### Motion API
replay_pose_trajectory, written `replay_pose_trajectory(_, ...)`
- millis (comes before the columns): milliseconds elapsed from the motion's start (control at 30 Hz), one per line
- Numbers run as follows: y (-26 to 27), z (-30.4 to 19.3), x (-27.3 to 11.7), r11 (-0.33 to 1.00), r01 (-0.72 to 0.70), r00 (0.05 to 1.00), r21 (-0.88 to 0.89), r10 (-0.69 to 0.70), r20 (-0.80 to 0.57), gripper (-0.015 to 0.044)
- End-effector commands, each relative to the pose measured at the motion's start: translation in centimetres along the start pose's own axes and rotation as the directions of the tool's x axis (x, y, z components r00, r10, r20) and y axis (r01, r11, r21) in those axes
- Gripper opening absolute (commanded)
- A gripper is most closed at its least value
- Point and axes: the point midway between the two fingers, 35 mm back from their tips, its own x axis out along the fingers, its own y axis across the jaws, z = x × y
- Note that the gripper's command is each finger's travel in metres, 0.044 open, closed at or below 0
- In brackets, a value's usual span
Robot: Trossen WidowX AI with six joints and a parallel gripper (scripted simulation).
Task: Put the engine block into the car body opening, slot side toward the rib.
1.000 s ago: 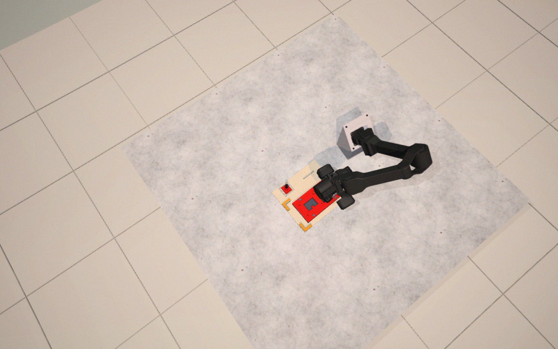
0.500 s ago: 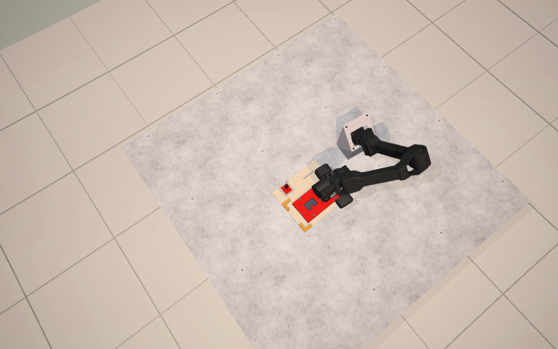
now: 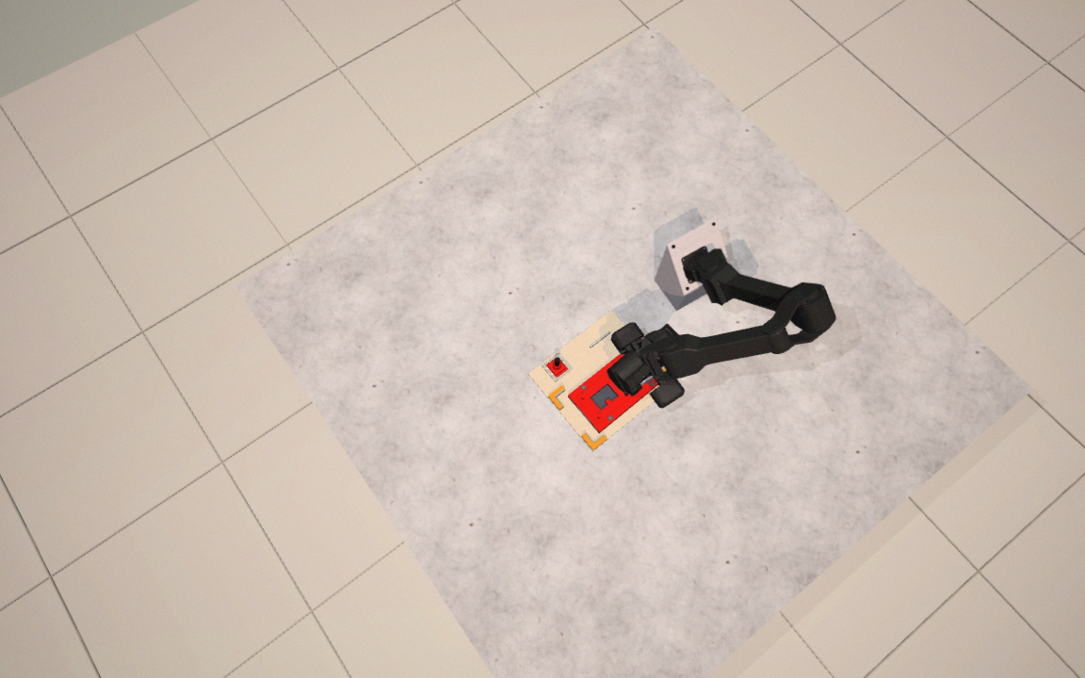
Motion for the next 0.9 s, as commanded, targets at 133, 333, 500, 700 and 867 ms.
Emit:
replay_pose_trajectory(133, -0.2, -0.2, 0.4, 1.0, 0.003, 1.0, 0.009, -0.003, -0.006, 0.0309)
replay_pose_trajectory(333, -0.2, -0.2, 0.4, 1.0, 0.003, 1.0, 0.009, -0.003, -0.006, 0.0151)
replay_pose_trajectory(500, -0.2, -0.2, 0.4, 1.0, 0.003, 1.0, 0.009, -0.003, -0.006, 0.0118)
replay_pose_trajectory(700, -0.2, -0.1, 0.0, 1.0, 0.005, 1.0, 0.009, -0.005, -0.006, 0.0)
replay_pose_trajectory(867, -0.4, 0.3, -1.4, 1.0, 0.012, 1.0, 0.009, -0.012, -0.005, 0.0)
